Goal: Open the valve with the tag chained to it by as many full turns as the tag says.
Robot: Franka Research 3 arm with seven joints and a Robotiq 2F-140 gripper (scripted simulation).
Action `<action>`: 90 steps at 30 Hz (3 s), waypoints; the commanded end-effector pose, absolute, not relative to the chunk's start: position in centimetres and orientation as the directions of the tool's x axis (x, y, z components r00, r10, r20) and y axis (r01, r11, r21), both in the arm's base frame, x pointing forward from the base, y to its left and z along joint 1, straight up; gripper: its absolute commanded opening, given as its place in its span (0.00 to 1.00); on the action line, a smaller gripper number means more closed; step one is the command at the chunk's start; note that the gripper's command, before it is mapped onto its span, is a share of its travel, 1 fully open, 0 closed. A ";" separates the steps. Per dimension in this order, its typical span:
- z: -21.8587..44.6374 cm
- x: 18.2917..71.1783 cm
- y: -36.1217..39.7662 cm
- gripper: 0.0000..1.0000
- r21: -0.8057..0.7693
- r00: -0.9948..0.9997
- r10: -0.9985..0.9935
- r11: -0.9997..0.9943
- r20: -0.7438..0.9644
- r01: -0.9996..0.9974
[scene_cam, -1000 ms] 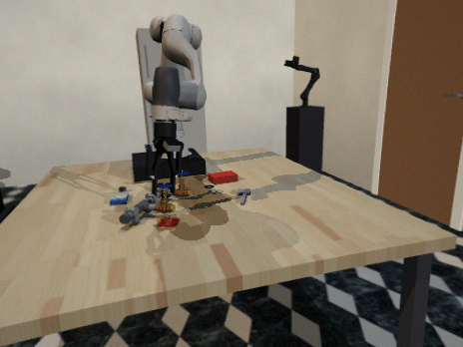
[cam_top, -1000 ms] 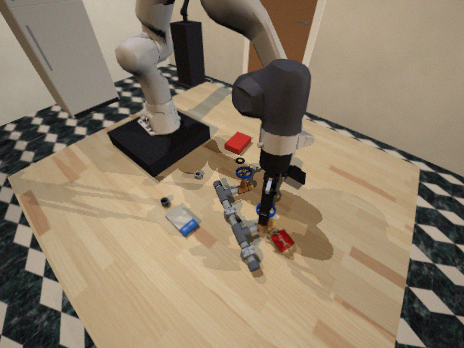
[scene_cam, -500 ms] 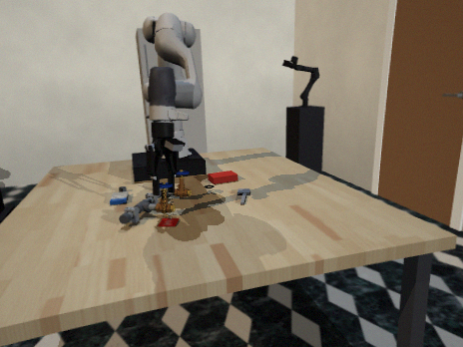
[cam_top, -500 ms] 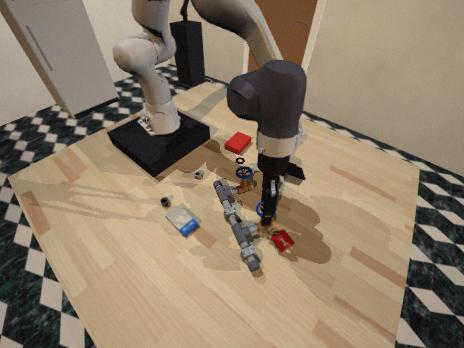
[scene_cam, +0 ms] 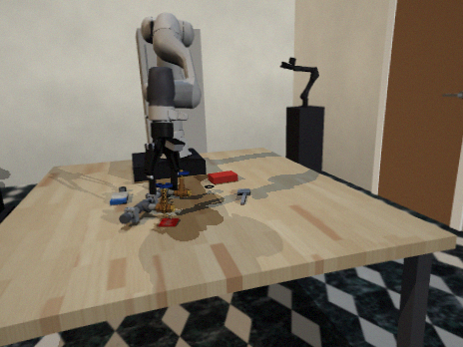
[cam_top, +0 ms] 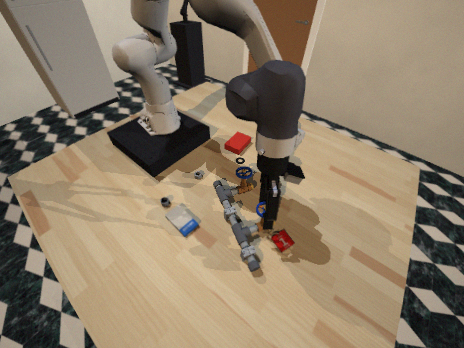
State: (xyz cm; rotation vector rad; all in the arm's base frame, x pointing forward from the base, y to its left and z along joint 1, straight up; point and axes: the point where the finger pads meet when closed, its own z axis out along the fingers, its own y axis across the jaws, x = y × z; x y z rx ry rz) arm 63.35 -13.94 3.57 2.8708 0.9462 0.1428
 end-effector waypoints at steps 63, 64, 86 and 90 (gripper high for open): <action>3.6 63.4 -13.9 1.00 -0.069 0.824 -0.541 -0.840 0.165 -0.538; 3.6 63.4 -13.9 1.00 -0.077 0.806 -0.568 -0.822 0.165 -0.564; 3.6 63.4 -13.9 1.00 -0.205 0.283 -0.954 -0.298 0.099 -0.932; 3.6 63.4 -13.9 1.00 -0.217 0.170 -0.982 -0.185 0.084 -0.958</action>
